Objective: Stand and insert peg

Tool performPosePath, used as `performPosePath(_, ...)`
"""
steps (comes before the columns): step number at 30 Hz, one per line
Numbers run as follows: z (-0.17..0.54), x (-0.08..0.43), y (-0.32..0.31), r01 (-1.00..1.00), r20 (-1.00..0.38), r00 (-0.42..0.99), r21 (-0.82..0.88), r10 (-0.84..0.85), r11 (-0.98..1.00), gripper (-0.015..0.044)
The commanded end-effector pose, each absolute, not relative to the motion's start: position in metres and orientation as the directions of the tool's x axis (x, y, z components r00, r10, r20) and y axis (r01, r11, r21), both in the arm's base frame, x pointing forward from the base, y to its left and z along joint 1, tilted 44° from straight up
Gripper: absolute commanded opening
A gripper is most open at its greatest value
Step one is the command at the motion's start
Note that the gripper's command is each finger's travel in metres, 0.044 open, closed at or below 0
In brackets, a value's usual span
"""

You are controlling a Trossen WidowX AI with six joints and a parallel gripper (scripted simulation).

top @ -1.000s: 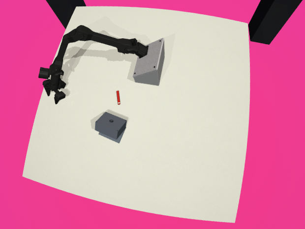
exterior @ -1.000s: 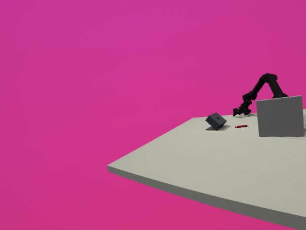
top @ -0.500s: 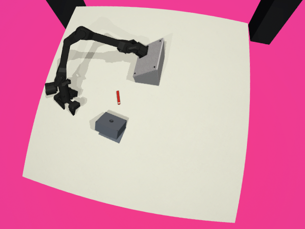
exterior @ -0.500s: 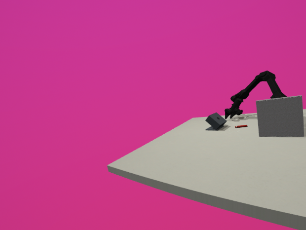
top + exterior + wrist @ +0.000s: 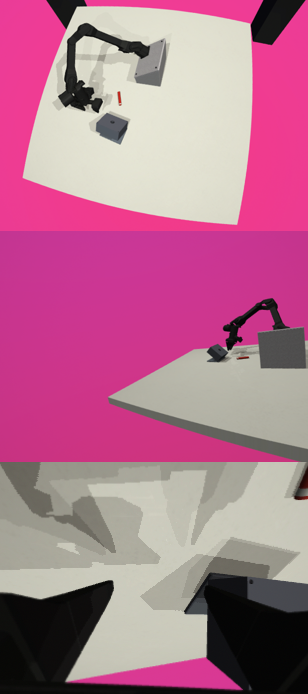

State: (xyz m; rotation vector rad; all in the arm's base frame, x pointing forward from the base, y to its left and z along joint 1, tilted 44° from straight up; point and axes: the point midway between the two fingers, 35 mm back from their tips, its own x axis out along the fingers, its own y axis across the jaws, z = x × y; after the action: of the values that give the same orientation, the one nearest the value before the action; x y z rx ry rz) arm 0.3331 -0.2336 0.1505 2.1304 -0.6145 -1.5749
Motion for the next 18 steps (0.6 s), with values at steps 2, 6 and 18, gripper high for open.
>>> performPosePath(2, 0.132, 0.321, -0.198, -0.008, -0.795, 0.173, 0.589, -0.581, -0.808, 0.0440)
performPosePath(6, 0.108, 0.312, -0.164, 0.061, -0.806, 0.088, 0.591, -0.585, -0.804, 0.0440)
performPosePath(18, 0.073, 0.275, -0.095, 0.268, -0.719, -0.059, 0.657, -0.692, -0.705, 0.0440)
